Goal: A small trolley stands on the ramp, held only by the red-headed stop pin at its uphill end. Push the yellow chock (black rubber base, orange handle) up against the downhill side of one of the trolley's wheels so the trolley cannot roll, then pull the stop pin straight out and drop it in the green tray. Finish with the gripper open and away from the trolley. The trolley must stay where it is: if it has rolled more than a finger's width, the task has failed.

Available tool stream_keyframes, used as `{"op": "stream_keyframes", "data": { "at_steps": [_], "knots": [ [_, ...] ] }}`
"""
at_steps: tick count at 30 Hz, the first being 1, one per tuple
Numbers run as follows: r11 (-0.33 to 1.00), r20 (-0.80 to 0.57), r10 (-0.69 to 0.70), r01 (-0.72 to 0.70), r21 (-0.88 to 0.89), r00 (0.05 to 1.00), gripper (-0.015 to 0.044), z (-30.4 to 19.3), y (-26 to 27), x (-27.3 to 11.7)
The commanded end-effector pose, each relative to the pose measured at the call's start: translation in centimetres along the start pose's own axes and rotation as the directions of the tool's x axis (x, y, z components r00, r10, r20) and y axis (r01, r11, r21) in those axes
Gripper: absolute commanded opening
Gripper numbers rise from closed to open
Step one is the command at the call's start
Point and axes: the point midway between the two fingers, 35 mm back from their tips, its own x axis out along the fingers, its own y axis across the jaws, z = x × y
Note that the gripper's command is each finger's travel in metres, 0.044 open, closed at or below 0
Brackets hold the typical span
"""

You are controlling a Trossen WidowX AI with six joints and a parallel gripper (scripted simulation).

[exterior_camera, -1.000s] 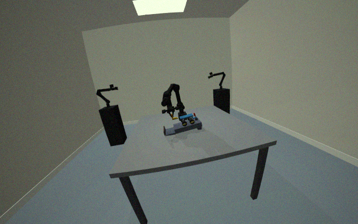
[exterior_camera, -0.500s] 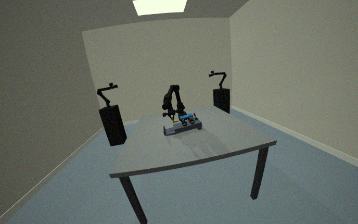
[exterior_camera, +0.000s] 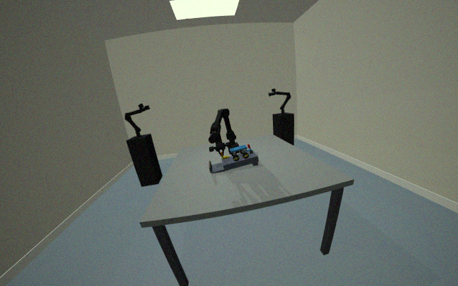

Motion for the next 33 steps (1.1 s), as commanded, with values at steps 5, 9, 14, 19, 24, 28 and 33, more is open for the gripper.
{"op": "stream_keyframes", "data": {
  "at_steps": [5, 9, 14, 19, 24, 28, 33],
  "knots": [
    [1.000, 0.000, 0.007, -0.007, 0.004, 1.000, 0.0000, 0.0, 0.7, 0.1],
    [1.000, 0.000, 0.007, -0.007, 0.004, 1.000, 0.0000, 0.0, 1.1, 0.0],
    [1.000, 0.000, 0.008, -0.008, 0.004, 1.000, 0.0000, 0.0, 1.6, 0.0],
    [1.000, 0.000, 0.008, -0.008, 0.004, 1.000, 0.0000, 0.1, 2.1, 0.0],
    [1.000, 0.000, 0.008, -0.008, 0.004, 1.000, 0.0000, 0.1, 2.6, 0.0],
    [1.000, 0.000, 0.009, -0.009, 0.004, 1.000, 0.0000, 0.1, 3.0, 0.0],
    [1.000, 0.000, 0.009, -0.009, 0.004, 1.000, 0.0000, 0.1, 3.5, -0.1]
  ]
}}
